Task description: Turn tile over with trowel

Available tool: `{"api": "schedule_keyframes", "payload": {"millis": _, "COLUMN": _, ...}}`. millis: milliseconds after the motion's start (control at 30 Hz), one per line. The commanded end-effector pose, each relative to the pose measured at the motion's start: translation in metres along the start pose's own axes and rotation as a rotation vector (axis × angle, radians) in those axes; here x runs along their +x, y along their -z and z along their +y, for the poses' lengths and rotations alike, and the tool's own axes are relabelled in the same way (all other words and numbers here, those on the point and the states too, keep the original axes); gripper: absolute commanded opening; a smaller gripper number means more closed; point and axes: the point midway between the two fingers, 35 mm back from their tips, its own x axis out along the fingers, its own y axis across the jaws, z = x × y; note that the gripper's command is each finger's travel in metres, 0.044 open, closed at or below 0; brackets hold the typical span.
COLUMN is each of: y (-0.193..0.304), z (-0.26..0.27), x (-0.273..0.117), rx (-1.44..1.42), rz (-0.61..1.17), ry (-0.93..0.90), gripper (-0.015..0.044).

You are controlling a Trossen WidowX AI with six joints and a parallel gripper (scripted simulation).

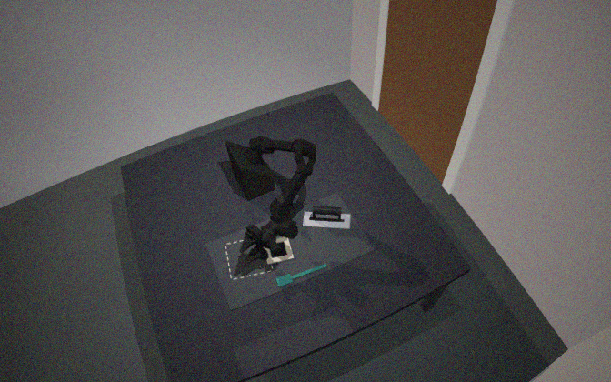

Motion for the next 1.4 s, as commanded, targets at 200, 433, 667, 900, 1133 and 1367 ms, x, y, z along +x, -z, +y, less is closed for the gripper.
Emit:
{"api": "schedule_keyframes", "payload": {"millis": 200, "y": 0.0, "z": -0.0001, "x": 0.0, "rx": 0.0, "rz": 0.0, "ry": 0.0, "gripper": 0.0216}}
{"api": "schedule_keyframes", "payload": {"millis": 433, "y": 0.0, "z": -0.0001, "x": 0.0, "rx": 0.0, "rz": 0.0, "ry": 0.0, "gripper": 0.01}}
{"api": "schedule_keyframes", "payload": {"millis": 667, "y": 0.0, "z": 0.0, "x": 0.0, "rx": 0.0, "rz": 0.0, "ry": 0.0, "gripper": 0.01}}
{"api": "schedule_keyframes", "payload": {"millis": 900, "y": 0.0, "z": 0.0, "x": 0.0, "rx": 0.0, "rz": 0.0, "ry": 0.0, "gripper": 0.0}}
{"api": "schedule_keyframes", "payload": {"millis": 1133, "y": 0.0, "z": 0.0, "x": 0.0, "rx": 0.0, "rz": 0.0, "ry": 0.0, "gripper": 0.0}}
{"api": "schedule_keyframes", "payload": {"millis": 1367, "y": 0.0, "z": 0.0, "x": 0.0, "rx": 0.0, "rz": 0.0, "ry": 0.0, "gripper": 0.01}}
